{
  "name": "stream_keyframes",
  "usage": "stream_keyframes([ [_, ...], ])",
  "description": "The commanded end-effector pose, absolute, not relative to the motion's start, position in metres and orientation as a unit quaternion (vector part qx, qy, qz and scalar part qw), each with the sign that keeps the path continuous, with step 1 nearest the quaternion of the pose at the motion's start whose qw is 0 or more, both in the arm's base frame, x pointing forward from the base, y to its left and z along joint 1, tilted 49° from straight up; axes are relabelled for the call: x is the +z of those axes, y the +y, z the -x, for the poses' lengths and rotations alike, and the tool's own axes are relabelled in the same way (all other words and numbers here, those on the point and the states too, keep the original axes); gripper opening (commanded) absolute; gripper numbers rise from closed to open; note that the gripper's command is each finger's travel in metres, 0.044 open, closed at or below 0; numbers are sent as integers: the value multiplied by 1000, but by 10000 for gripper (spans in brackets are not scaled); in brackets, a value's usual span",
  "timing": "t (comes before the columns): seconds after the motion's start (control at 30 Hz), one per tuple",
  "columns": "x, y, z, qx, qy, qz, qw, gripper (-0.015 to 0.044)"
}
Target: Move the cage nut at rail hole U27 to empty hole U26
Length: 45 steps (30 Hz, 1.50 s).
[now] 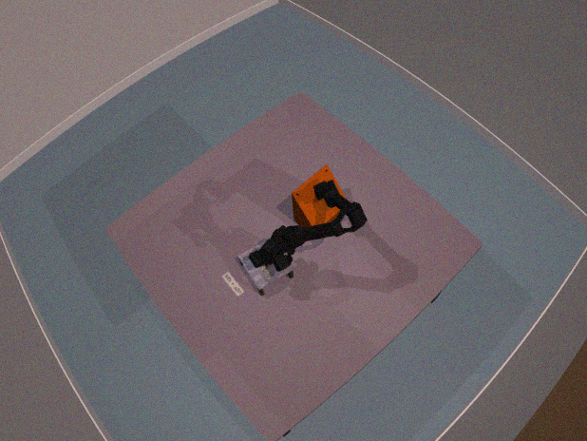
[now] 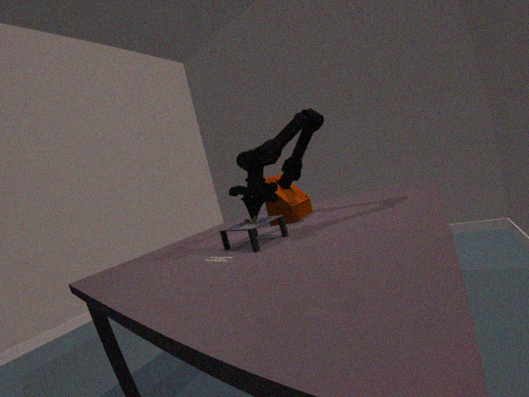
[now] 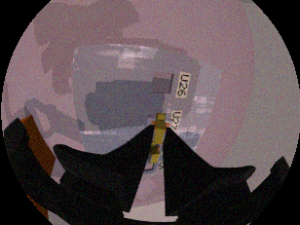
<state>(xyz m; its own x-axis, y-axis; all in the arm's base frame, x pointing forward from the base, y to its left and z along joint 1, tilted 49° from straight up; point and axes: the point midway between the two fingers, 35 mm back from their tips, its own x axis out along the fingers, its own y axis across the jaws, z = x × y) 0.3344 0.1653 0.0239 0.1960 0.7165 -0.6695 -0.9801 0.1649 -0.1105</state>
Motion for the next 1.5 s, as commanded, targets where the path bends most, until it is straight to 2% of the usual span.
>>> stream_keyframes([
  [0.0, 25, 165, -335, 589, 240, 272, 722, 26],
  [1.47, 26, 164, -337, 602, 246, 268, 711, 26],
])
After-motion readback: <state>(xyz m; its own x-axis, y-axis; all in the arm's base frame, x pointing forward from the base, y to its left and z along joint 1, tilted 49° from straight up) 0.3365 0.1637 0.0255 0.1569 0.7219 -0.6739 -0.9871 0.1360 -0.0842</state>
